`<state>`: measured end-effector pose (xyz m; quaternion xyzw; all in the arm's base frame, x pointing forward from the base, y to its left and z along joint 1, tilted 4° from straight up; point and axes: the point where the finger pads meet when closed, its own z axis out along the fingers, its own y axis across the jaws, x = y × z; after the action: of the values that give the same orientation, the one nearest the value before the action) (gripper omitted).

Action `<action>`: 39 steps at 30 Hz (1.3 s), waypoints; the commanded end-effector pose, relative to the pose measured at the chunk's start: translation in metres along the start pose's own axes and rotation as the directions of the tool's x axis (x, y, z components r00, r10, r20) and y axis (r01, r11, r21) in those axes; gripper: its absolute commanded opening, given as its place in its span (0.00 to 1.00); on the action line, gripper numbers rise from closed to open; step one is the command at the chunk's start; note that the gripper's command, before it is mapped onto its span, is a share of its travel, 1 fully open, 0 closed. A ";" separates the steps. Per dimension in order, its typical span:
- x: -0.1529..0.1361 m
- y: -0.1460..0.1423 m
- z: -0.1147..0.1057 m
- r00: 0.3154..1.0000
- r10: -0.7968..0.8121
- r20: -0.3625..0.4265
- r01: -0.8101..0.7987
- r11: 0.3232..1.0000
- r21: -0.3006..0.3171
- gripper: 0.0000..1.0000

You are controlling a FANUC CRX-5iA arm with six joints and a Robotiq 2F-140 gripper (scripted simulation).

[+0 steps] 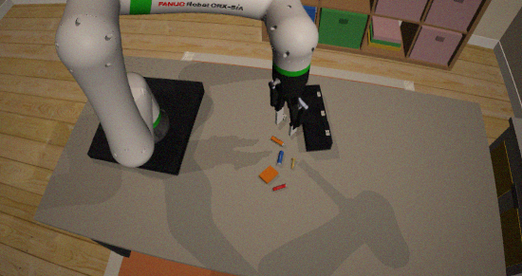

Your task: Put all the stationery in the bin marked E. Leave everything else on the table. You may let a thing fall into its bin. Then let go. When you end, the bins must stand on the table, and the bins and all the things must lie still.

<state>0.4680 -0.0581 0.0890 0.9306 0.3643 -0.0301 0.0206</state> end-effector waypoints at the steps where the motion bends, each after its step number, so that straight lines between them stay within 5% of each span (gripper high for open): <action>1: -0.033 0.013 0.012 1.000 -0.004 -0.006 0.004 1.000 0.000 0.33; 15: -0.117 0.043 0.042 1.000 -0.004 -0.006 0.004 1.000 0.000 0.33; 39: -0.115 0.043 0.042 1.000 -0.004 -0.006 0.004 1.000 0.000 0.33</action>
<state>0.4106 -0.1703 0.0559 0.9300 0.3660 -0.0276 0.0194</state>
